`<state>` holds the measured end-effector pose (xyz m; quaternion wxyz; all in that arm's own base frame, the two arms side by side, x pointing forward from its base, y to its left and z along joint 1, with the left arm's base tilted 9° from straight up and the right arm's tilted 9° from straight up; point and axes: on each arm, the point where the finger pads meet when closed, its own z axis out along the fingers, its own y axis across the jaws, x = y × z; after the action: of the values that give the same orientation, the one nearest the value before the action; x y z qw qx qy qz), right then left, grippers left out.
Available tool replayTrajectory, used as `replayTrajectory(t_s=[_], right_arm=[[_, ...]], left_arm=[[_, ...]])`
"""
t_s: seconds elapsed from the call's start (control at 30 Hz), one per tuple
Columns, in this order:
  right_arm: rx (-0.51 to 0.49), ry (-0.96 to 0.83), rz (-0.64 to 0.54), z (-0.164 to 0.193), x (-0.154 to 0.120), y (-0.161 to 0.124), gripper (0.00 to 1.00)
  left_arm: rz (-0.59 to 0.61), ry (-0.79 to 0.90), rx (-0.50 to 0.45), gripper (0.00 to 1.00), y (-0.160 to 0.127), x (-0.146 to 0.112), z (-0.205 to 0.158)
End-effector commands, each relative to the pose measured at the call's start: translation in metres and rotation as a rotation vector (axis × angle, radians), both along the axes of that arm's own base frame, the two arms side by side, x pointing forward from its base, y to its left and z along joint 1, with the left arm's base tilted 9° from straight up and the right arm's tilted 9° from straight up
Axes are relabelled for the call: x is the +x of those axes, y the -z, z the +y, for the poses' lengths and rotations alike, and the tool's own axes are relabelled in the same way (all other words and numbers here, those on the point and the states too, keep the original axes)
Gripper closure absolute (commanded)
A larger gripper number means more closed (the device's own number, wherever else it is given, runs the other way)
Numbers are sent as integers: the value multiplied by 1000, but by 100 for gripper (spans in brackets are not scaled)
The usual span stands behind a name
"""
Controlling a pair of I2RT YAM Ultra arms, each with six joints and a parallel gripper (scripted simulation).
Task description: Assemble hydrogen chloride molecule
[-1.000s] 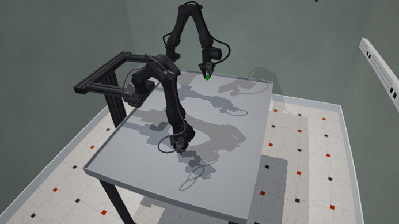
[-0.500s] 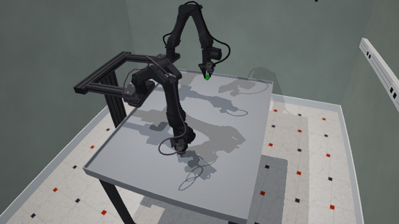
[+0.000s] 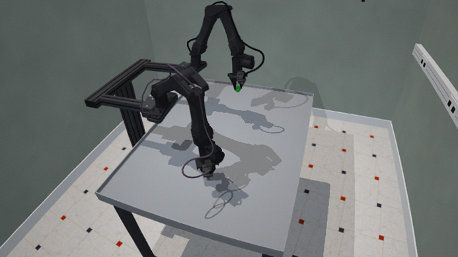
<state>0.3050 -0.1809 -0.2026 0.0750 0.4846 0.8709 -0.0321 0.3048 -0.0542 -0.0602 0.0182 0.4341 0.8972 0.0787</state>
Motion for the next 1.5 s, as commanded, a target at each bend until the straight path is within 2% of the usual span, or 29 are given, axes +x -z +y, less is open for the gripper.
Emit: replayTrajectory(t_s=[0.0, 0.13, 0.23, 0.43, 0.7, 0.83, 0.97, 1.03, 1.27, 1.47], right_arm=[[-19, -16, -24, 0, 11, -12, 100], [3, -3, 16, 7, -6, -10, 100], [-4, -9, 5, 6, 1, -15, 100], [-2, 11, 13, 2, -6, -20, 100], [-1, -3, 17, 10, -5, -51, 100], [15, 0, 49, 19, -19, -73, 100], [18, -2, 55, 22, -23, -79, 100], [13, -3, 46, 21, -22, -83, 100], [-50, -3, -70, -1, 15, -100, 100], [-46, -3, -59, -2, 15, -92, 100]], left_arm=[[-14, 5, -23, 100, -5, 1, -8], [-14, 5, -23, 100, -5, 1, -8], [-14, 5, -23, 100, -5, 1, -8], [-14, 5, -23, 100, -5, 1, -8], [-14, 5, -23, 100, -5, 1, -8], [-14, 5, -23, 100, -5, 1, -8], [-14, 5, -23, 100, -5, 1, -8], [-14, 5, -23, 100, -5, 1, -8], [-14, 5, -23, 100, -5, 1, -8], [-14, 5, -23, 100, -5, 1, -8]])
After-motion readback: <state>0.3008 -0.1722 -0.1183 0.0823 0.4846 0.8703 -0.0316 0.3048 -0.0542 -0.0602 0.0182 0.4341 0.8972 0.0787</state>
